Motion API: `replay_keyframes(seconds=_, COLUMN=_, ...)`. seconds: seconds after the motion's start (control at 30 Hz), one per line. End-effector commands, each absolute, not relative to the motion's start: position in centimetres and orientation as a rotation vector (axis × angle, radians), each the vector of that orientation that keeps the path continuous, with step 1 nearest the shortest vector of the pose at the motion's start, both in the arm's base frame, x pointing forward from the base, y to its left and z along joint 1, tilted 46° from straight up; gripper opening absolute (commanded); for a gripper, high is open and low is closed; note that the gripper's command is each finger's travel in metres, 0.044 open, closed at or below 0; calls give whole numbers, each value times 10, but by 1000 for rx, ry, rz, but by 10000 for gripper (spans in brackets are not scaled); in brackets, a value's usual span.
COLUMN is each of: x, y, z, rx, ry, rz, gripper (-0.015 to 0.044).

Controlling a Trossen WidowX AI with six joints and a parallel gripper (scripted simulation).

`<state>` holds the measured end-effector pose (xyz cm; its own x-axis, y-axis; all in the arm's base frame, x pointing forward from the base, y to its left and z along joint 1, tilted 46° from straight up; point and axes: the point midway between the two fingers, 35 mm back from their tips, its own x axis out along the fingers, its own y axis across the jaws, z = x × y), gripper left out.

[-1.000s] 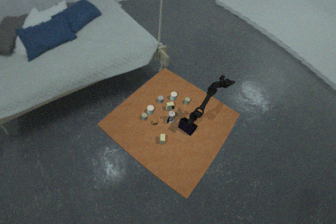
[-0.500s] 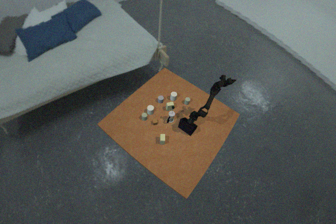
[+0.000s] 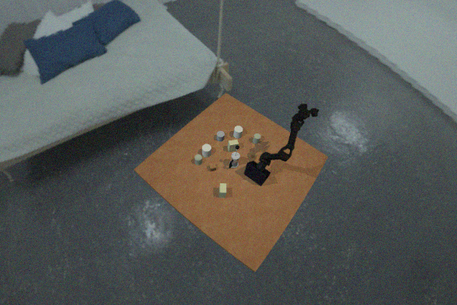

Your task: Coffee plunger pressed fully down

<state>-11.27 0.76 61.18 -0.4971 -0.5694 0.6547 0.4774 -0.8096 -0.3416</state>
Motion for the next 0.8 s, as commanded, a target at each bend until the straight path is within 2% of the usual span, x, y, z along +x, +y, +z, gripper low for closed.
replay_keyframes(seconds=0.0, x=-95, y=-29, z=610, rx=-1038, ry=109, rz=-2145, gripper=440)
replay_keyframes(seconds=0.37, x=-35, y=-105, z=589, rx=-919, ry=72, rz=-1789, gripper=440)
replay_keyframes(seconds=0.57, x=39, y=-158, z=549, rx=-734, ry=85, rz=-1511, gripper=440)
replay_keyframes(seconds=0.77, x=117, y=-175, z=499, rx=-594, ry=164, rz=-1259, gripper=440)
